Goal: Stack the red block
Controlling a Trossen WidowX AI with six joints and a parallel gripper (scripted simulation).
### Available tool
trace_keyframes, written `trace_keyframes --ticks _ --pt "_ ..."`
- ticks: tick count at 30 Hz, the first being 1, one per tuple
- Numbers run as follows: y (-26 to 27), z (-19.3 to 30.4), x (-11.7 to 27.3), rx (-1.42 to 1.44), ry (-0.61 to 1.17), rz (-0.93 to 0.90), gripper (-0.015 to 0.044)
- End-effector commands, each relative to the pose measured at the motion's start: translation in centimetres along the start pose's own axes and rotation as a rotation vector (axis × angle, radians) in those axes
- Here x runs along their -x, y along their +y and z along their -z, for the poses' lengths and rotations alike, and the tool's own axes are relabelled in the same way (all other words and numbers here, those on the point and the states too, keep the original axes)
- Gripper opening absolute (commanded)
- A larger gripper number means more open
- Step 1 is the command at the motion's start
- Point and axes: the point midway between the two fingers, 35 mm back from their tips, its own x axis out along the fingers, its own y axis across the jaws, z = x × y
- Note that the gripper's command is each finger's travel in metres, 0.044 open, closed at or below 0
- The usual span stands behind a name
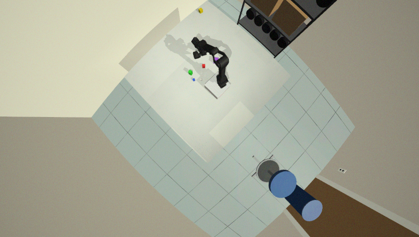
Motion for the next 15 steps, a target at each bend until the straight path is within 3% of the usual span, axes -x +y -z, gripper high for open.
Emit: trace_keyframes --ticks 1,10,15 --pt "1.5 4.1 -0.2 -0.112 0.159 -0.112 0.0440" --pt "2.5 5.8 0.1 -0.163 0.229 -0.152 0.0440" --pt "3.0 6.2 -2.0 -0.163 0.229 -0.152 0.0440"
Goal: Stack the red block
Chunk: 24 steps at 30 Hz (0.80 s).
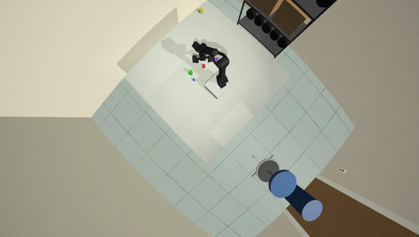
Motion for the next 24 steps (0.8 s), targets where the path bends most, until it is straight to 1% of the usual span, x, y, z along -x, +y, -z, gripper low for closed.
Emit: trace_keyframes --ticks 1,4,11,24 --pt "-0.2 0.5 -2.3 -0.005 0.021 0.005 0.0440" --pt "-0.2 0.7 -3.8 -0.005 0.021 0.005 0.0440" --pt "-0.1 0.7 -4.0 -0.005 0.021 0.005 0.0440" --pt "0.0 0.7 -6.1 -0.005 0.021 0.005 0.0440"
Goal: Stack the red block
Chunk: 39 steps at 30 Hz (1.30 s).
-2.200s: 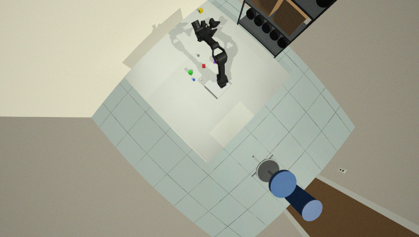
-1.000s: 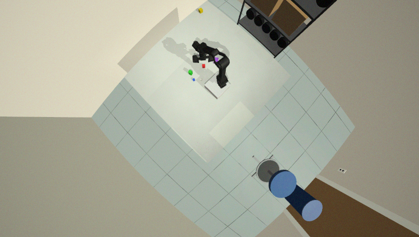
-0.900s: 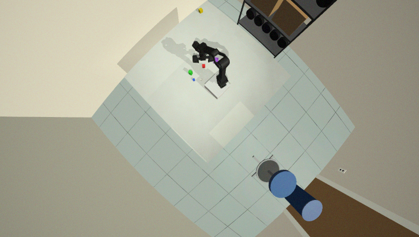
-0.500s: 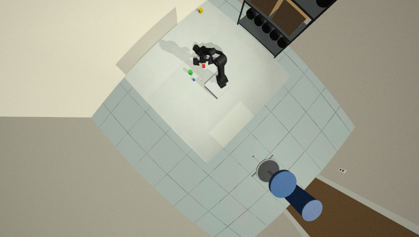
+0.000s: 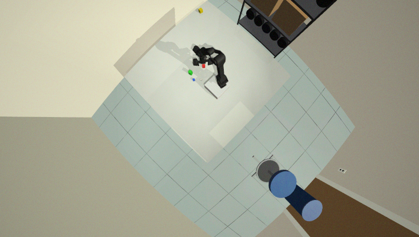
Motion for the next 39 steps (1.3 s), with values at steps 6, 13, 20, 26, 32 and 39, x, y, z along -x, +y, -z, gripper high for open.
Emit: trace_keyframes --ticks 6,13,20,26,32,39 --pt "-0.1 0.3 -1.5 -0.004 0.010 0.000 0.0440" --pt "-0.1 0.4 -1.9 -0.004 0.010 0.000 0.0440" --pt "-0.1 0.4 -1.9 -0.004 0.010 0.000 0.0440" --pt "-0.1 0.4 -1.9 -0.004 0.010 0.000 0.0387" --pt "-0.1 0.4 -1.9 -0.004 0.010 0.000 0.0230" --pt "-0.1 0.4 -1.9 -0.004 0.010 0.000 0.0105"
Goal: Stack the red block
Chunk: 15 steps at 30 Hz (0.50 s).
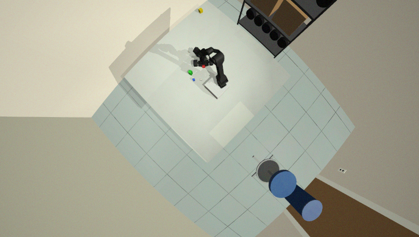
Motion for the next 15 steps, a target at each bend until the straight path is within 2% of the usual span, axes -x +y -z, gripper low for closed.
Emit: trace_keyframes --ticks 1,5,8,15 --pt "0.0 0.1 0.0 -0.003 0.004 -0.003 0.0098" --pt "0.0 0.1 0.0 -0.003 0.004 -0.003 0.0072" --pt "0.0 0.1 0.5 -0.003 0.004 -0.003 0.0000" --pt "0.0 -0.1 3.7 -0.003 0.004 -0.003 0.0000"
